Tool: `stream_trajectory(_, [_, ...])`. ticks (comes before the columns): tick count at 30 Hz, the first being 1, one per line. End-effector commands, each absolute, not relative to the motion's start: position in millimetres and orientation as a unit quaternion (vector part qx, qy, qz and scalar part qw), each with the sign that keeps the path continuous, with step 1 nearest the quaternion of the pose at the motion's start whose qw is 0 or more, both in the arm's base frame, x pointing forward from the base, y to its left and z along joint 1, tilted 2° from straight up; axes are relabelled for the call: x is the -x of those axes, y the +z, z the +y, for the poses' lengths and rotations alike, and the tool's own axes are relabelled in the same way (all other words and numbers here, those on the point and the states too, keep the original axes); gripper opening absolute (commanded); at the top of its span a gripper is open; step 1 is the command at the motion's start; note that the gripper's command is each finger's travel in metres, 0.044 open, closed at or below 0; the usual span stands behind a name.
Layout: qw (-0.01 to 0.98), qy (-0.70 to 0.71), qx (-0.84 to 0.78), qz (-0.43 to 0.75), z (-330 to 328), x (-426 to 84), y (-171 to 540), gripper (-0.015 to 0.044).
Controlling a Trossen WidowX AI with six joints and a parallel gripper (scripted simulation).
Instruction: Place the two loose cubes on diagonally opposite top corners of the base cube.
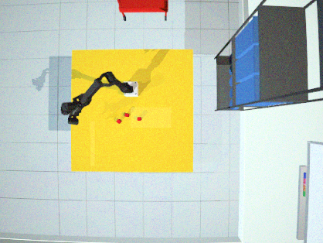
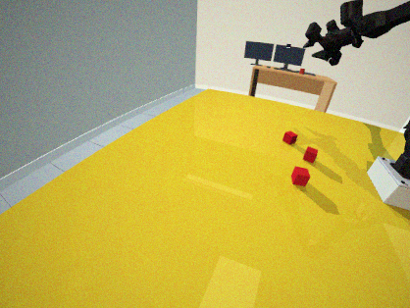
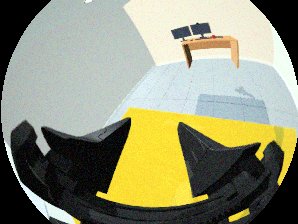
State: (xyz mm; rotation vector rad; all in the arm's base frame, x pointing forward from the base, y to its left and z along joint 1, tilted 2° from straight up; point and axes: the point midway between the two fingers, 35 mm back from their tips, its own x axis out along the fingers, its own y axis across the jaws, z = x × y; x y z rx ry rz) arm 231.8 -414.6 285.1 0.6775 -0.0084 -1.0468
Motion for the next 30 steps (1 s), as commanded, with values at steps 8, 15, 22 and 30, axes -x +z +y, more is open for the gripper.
stream_trajectory(8, [0.825,-0.436,-0.319,0.165,-342,-281,226,0.0265])
stream_trajectory(15, [0.826,-0.389,-0.304,0.273,-288,-299,193,0.0265])
stream_trajectory(22, [0.818,-0.334,-0.276,0.379,-231,-304,164,0.0265])
stream_trajectory(30, [0.796,-0.263,-0.23,0.494,-168,-295,138,0.0265])
